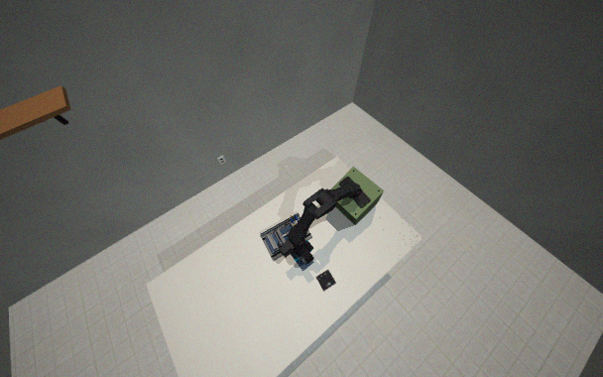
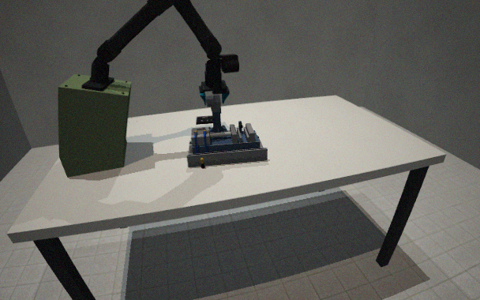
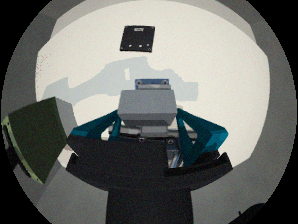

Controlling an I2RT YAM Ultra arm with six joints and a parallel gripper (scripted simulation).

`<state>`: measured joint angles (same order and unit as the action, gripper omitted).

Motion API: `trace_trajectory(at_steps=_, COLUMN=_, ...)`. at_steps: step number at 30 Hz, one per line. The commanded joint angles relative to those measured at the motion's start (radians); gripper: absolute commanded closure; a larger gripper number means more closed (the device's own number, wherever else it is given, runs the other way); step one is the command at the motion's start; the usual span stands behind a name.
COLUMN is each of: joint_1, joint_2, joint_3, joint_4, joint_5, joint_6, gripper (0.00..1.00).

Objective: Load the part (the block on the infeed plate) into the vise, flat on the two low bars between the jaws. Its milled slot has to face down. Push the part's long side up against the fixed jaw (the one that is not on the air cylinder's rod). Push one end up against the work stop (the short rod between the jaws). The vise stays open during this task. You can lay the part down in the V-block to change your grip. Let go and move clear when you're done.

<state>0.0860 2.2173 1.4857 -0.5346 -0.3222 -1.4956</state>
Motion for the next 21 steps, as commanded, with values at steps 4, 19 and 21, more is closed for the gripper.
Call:
trace_trajectory(at_steps=4, joint_1=-0.024, joint_2=0.002, joint_3=-0.007, joint_4=0.024, joint_5=-0.100, joint_6=-0.029, gripper=0.19)
trace_trajectory(at_steps=19, joint_1=-0.079, joint_2=0.044, joint_3=0.030, joint_4=0.009, joint_5=-0.264, joint_6=-0.086, gripper=0.19)
trace_trajectory(at_steps=21, joint_1=-0.079, joint_2=0.044, joint_3=0.030, joint_4=0.009, joint_5=-0.264, joint_6=-0.086, gripper=0.19)
